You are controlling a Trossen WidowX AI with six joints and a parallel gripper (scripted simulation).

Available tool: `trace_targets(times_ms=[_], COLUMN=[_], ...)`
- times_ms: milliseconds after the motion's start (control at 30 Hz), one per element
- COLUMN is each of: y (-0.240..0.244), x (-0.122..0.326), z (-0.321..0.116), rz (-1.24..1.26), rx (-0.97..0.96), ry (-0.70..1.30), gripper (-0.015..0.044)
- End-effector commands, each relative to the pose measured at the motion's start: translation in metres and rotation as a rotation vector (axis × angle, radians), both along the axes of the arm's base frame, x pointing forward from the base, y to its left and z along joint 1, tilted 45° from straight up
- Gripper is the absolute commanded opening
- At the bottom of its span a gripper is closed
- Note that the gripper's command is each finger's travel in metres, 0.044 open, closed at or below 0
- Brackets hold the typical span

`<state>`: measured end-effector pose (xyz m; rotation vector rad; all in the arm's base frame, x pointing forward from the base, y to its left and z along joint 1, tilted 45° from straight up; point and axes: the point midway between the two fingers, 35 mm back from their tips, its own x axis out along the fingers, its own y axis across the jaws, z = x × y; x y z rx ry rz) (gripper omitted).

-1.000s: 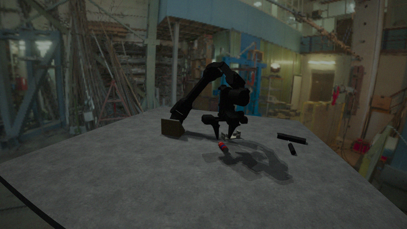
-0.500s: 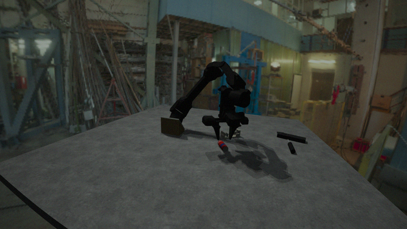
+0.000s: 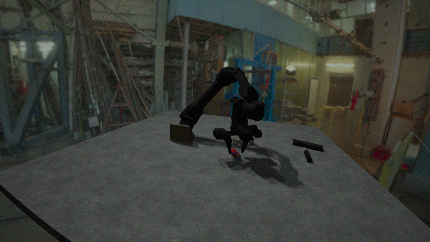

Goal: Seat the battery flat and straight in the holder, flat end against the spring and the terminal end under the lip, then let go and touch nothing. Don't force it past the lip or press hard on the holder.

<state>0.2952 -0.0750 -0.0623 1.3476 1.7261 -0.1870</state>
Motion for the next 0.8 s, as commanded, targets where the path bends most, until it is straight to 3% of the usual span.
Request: trace_targets(times_ms=[0, 167, 333, 500, 767], y=[0.008, 0.012, 0.012, 0.012, -0.006], x=[-0.002, -0.003, -0.003, -0.003, -0.002], z=[-0.006, -0.01, -0.01, -0.01, 0.008], rz=[-0.001, -0.001, -0.001, -0.001, -0.002], rx=[0.008, 0.009, 0.009, 0.009, 0.007], ry=[0.008, 0.007, 0.007, 0.007, 0.008], gripper=[0.0248, 0.0248, 0.0116, 0.0086, 0.0086])
